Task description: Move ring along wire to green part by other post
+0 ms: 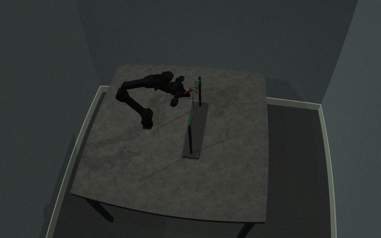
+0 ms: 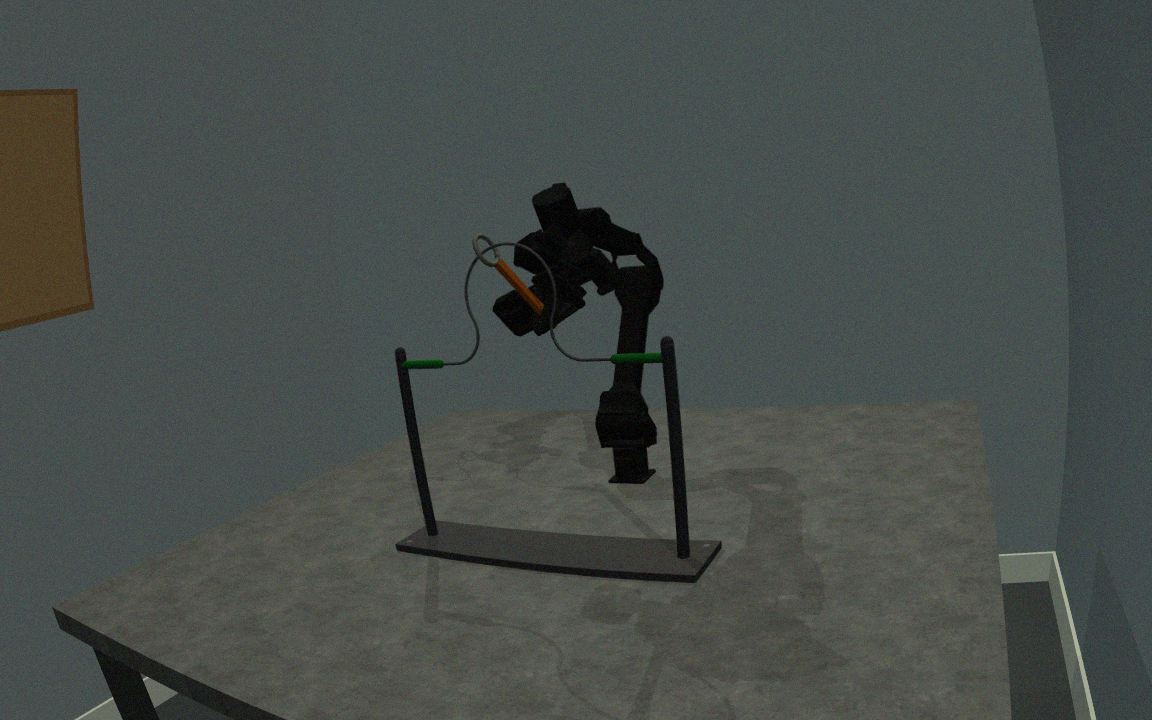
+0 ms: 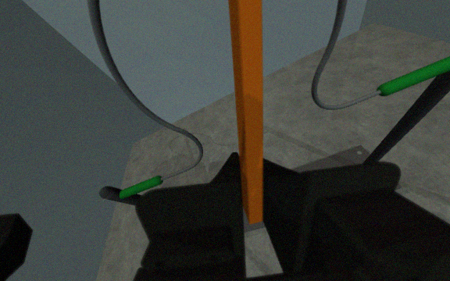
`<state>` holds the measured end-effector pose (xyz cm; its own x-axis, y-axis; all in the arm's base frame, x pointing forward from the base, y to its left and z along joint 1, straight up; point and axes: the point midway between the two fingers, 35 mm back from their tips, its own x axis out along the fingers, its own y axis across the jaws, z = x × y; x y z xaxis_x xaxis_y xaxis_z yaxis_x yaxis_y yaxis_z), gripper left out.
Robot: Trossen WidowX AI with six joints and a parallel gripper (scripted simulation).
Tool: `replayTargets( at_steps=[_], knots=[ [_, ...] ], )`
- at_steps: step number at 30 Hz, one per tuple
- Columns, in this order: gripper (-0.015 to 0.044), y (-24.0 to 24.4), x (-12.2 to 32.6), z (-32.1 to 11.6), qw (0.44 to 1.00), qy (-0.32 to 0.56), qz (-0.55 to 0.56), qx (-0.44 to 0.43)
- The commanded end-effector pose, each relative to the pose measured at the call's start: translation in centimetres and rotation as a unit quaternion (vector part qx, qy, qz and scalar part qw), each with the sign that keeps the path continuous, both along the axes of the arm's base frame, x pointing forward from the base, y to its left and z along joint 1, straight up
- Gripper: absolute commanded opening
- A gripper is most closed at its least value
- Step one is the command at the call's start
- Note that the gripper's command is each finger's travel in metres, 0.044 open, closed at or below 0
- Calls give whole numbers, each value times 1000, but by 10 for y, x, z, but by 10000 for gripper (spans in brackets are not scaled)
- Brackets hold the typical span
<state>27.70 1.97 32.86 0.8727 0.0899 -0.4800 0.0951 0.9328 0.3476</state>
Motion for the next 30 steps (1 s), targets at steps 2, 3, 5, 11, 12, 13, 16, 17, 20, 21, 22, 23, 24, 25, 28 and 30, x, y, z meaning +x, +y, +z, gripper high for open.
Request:
replayTargets(
  at_steps=[2,3,5,11,12,13,16,17,20,21,22,23,24,25,28,30],
  knots=[
    [-150,-3,0,-1,999,2,-2,-41],
    [-150,-3,0,-1,999,2,-3,-48],
    [-150,-5,0,-2,998,2,-4,-64],
    [-150,-8,0,-2,994,4,-7,-110],
    [-150,-9,0,-3,993,4,-7,-118],
    [-150,-10,0,-3,992,4,-8,-126],
    [-150,-11,0,-3,989,4,-9,-149],
    [-150,-12,0,-3,988,5,-10,-157],
    [-150,-14,0,-3,984,5,-11,-179],
    [-150,-15,0,-3,982,5,-12,-187],
    [-150,-15,0,-3,981,5,-12,-195],
    [-150,-16,0,-3,979,5,-13,-202],
    [-150,-16,0,-3,978,5,-13,-210],
    [-150,-17,0,-3,976,5,-13,-217],
    [-150,-19,-1,-3,971,6,-15,-240],
    [-150,-20,-1,-3,967,6,-15,-254]
  ],
)
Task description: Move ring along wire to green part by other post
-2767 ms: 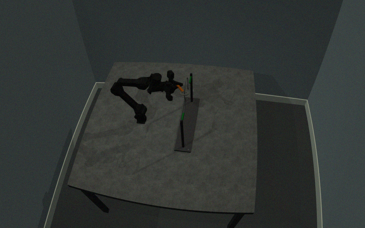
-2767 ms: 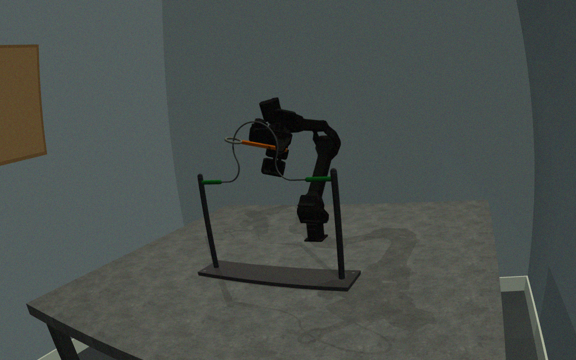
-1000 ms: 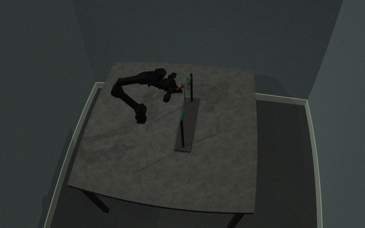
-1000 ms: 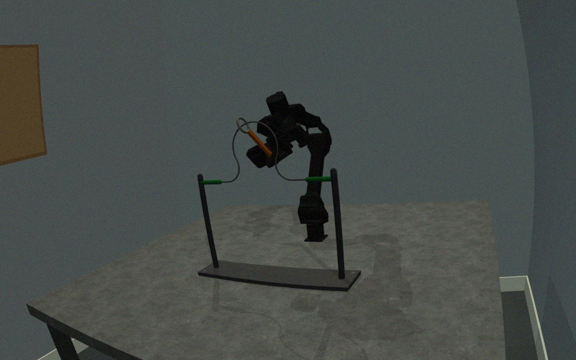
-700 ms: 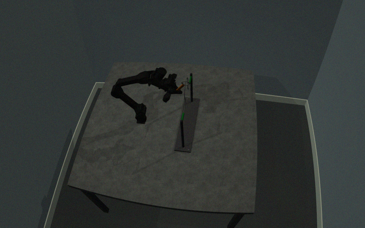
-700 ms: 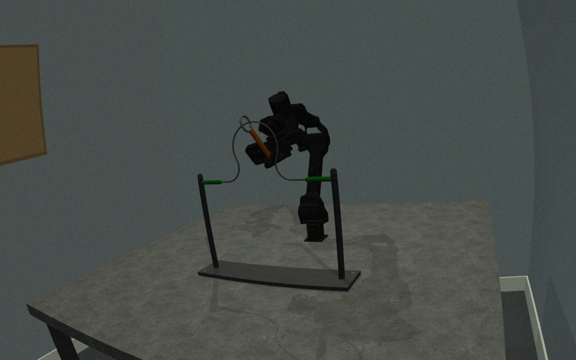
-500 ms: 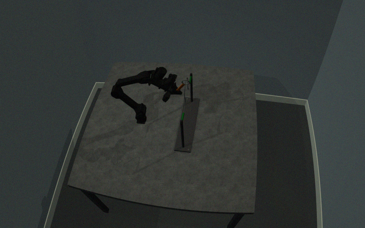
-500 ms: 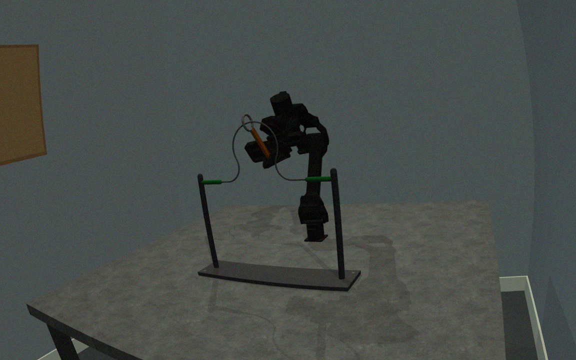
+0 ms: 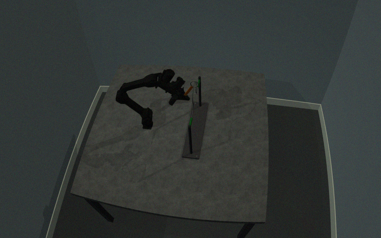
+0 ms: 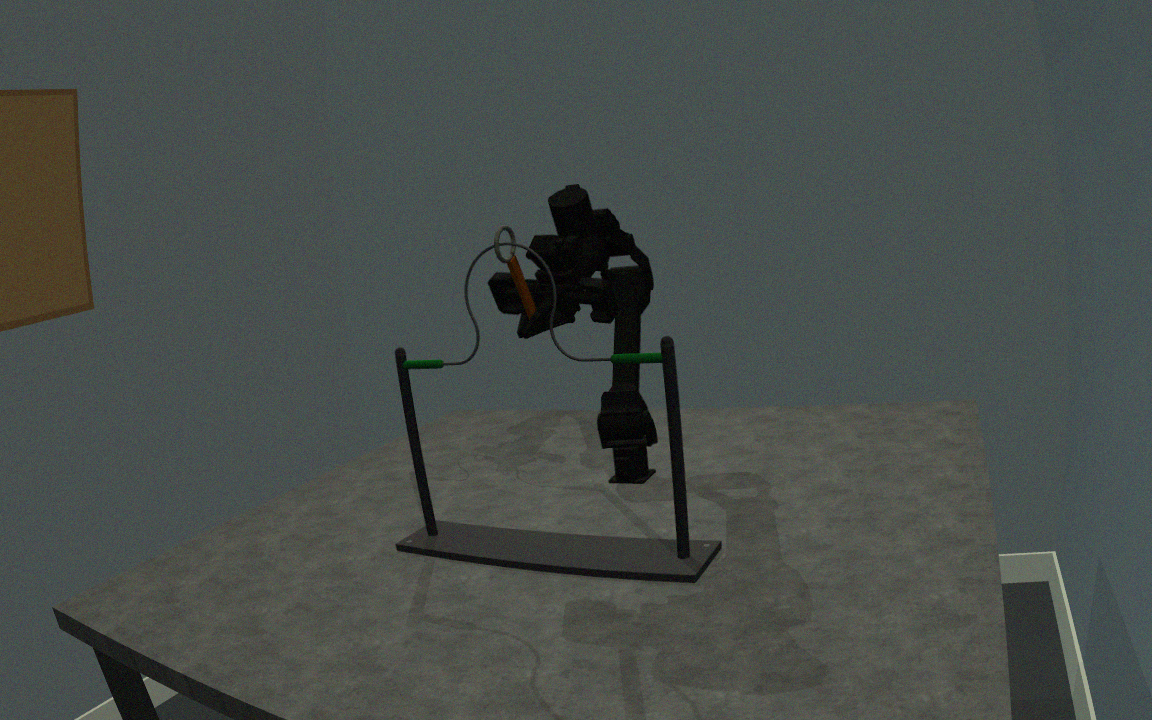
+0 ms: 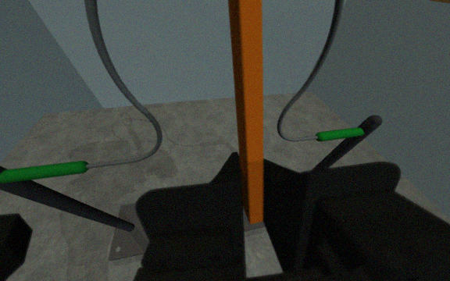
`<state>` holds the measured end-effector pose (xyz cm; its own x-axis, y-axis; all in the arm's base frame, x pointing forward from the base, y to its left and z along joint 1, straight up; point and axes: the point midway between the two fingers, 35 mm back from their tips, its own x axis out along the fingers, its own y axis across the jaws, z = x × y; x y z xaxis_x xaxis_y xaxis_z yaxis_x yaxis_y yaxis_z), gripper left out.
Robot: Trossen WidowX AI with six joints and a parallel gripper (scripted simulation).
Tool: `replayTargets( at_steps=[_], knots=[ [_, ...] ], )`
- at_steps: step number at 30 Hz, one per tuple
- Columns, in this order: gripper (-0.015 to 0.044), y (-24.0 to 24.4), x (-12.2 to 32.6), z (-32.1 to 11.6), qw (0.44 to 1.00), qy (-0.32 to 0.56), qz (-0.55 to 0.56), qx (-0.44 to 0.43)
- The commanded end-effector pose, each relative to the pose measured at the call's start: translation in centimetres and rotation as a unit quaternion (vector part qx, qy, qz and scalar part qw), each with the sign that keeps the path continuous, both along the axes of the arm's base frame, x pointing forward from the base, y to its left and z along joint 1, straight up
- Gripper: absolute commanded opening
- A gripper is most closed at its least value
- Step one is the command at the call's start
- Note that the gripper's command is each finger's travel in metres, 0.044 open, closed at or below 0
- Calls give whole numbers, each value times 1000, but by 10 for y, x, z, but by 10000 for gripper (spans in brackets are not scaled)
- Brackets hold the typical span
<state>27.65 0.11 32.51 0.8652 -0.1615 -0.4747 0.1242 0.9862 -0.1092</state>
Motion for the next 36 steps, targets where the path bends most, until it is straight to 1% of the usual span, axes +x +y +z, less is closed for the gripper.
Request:
replayTargets(
  at_steps=[1,18,36],
  knots=[
    [-150,-2,0,0,999,-1,-1,-32],
    [-150,-13,0,3,987,1,-5,-162],
    [-150,-23,-1,8,955,3,-7,-295]
  ],
)
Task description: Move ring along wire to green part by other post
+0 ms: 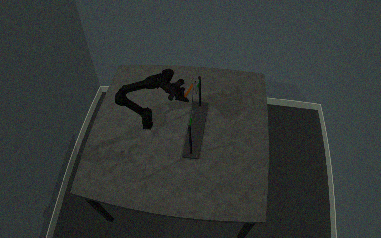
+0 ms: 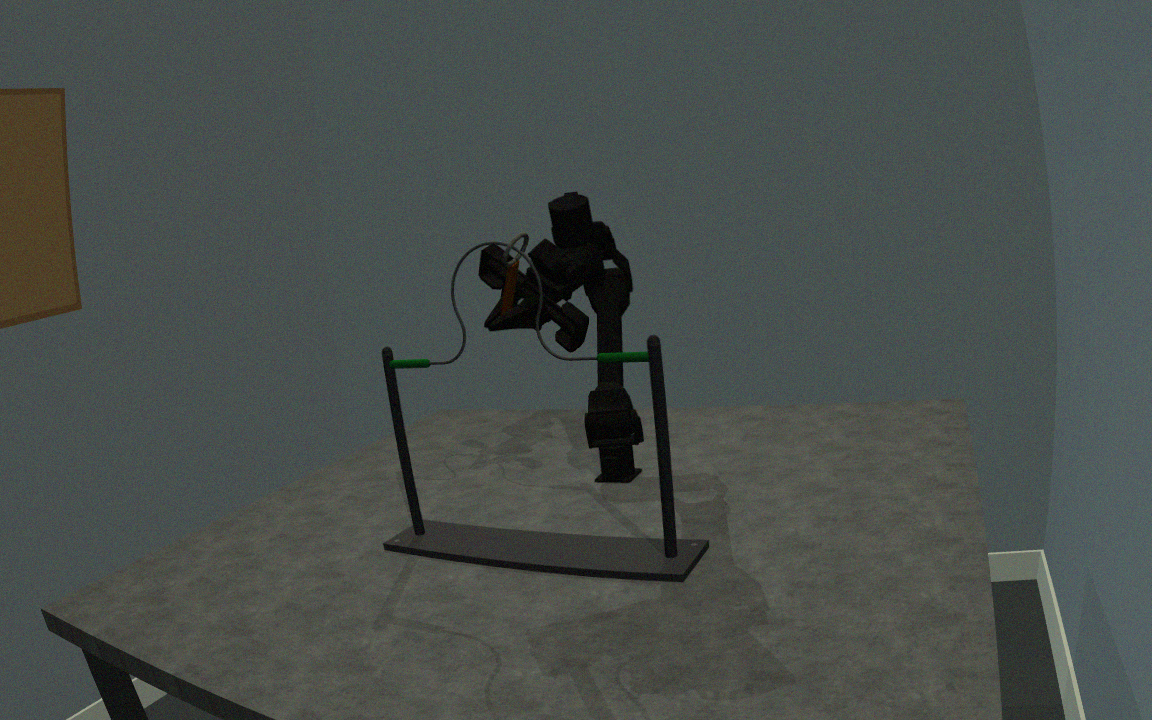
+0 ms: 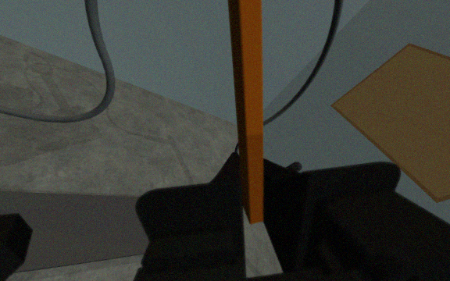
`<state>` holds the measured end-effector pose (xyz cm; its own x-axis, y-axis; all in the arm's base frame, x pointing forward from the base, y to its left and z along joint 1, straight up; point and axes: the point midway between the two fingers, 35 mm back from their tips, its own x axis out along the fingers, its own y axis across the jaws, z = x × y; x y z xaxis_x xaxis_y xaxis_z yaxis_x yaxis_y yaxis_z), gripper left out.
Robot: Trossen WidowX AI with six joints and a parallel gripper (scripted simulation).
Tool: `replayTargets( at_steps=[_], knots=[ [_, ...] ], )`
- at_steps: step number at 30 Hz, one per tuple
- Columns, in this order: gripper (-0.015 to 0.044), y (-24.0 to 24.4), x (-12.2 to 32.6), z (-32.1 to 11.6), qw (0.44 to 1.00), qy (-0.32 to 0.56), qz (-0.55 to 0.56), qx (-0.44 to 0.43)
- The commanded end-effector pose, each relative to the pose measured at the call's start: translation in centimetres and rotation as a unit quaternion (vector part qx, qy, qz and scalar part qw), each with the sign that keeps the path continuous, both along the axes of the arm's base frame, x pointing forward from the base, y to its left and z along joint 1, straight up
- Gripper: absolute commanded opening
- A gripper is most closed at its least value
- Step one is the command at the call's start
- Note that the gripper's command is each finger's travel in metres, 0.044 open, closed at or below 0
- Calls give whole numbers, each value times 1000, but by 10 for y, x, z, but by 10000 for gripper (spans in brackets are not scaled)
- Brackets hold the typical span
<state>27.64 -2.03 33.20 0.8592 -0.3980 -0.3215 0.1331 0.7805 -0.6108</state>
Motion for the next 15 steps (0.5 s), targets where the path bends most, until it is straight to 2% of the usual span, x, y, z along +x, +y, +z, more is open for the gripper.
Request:
replayTargets(
  at_steps=[1,15],
  knots=[
    [-150,-2,0,2,1000,0,-1,-31],
    [-150,-9,-1,8,991,2,-3,-137]
  ],
)
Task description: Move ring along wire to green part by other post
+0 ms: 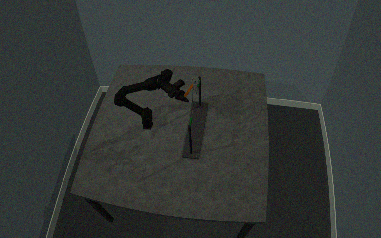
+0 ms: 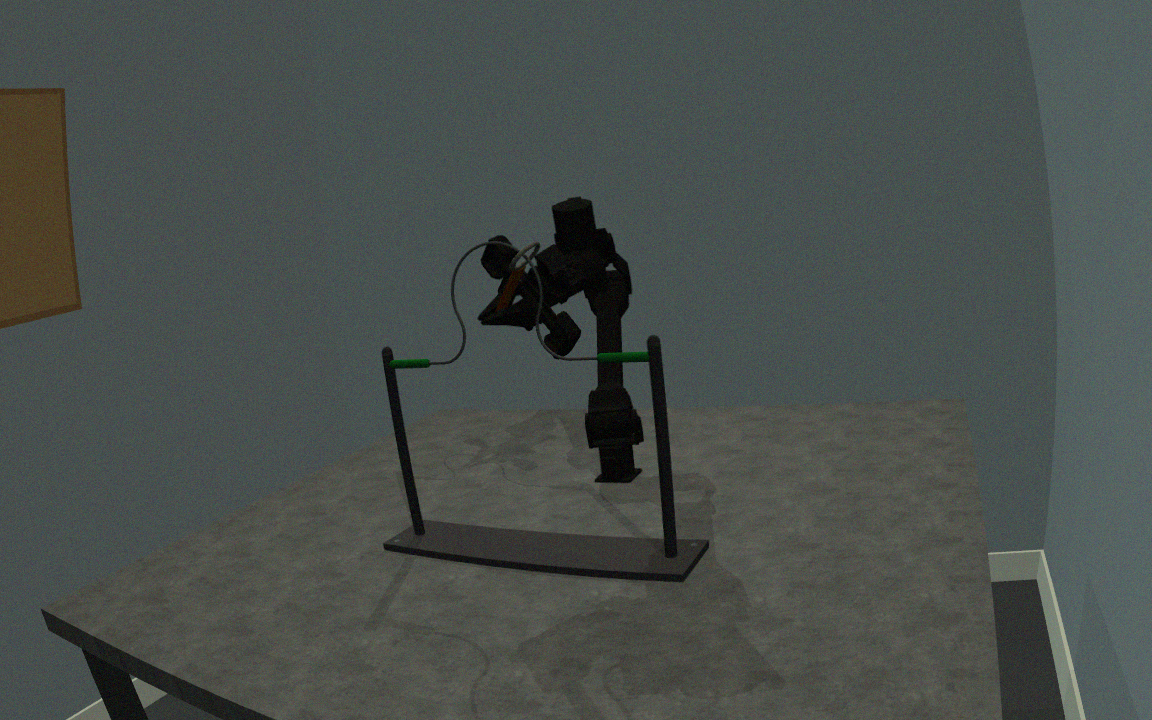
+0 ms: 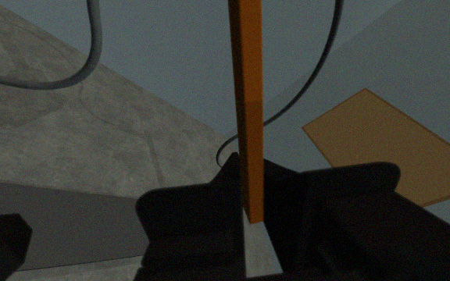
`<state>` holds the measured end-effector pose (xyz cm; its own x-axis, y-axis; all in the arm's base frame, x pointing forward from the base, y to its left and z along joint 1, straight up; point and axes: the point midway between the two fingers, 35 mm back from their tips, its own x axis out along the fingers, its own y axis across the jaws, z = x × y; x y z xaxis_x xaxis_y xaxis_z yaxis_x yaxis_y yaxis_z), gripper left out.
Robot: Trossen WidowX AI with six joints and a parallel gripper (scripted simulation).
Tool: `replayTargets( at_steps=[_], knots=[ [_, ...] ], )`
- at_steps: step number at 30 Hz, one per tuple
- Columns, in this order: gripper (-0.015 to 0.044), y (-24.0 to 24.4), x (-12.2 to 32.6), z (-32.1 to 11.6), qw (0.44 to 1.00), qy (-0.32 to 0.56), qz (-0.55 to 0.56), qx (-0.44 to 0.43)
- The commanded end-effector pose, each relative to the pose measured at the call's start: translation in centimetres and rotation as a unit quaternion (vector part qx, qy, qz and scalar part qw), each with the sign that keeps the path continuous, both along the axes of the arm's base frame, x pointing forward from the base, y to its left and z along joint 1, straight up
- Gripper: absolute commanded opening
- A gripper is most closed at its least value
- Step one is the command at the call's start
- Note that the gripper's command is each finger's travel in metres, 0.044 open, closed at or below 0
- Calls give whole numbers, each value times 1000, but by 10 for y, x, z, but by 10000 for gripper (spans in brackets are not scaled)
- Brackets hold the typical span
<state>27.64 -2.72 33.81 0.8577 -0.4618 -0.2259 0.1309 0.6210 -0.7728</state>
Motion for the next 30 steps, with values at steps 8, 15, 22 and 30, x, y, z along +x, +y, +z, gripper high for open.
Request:
replayTargets(
  at_steps=[8,15,22,30],
  knots=[
    [-150,-5,-1,6,996,1,-3,-84],
    [-150,-7,-1,10,991,2,-3,-137],
    [-150,-9,-1,14,982,3,-4,-189],
    [-150,-10,-1,19,969,4,-5,-249]
  ],
)
